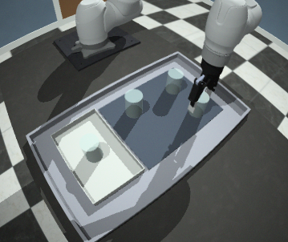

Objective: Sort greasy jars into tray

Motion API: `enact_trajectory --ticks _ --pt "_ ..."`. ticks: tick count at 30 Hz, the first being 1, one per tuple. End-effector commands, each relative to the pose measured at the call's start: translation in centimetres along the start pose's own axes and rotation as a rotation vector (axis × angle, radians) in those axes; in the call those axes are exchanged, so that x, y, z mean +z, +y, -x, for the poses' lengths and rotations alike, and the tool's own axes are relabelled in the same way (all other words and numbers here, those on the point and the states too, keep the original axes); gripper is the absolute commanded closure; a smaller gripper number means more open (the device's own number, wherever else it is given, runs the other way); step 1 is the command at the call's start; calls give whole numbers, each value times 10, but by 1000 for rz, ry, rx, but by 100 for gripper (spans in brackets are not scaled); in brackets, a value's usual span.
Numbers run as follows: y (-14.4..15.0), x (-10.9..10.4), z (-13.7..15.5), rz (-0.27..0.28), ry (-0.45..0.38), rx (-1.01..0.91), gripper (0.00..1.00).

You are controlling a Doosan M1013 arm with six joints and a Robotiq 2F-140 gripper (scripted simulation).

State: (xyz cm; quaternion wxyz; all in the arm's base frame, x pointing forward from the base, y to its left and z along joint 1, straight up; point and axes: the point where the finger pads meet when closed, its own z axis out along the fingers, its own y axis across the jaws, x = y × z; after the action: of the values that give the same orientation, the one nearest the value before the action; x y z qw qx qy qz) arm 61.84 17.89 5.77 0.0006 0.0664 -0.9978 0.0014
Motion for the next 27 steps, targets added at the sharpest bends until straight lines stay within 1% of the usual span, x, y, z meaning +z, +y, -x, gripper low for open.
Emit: enact_trajectory --ticks 1,8,9,25,26,27 --pt "0 0 0 0 0 0 46" --pt "0 0 0 0 0 0 46" --pt "0 0 0 0 0 0 49" --pt "0 0 0 0 0 0 49" --pt "0 0 0 0 0 0 52" --pt "0 0 0 0 0 0 52"
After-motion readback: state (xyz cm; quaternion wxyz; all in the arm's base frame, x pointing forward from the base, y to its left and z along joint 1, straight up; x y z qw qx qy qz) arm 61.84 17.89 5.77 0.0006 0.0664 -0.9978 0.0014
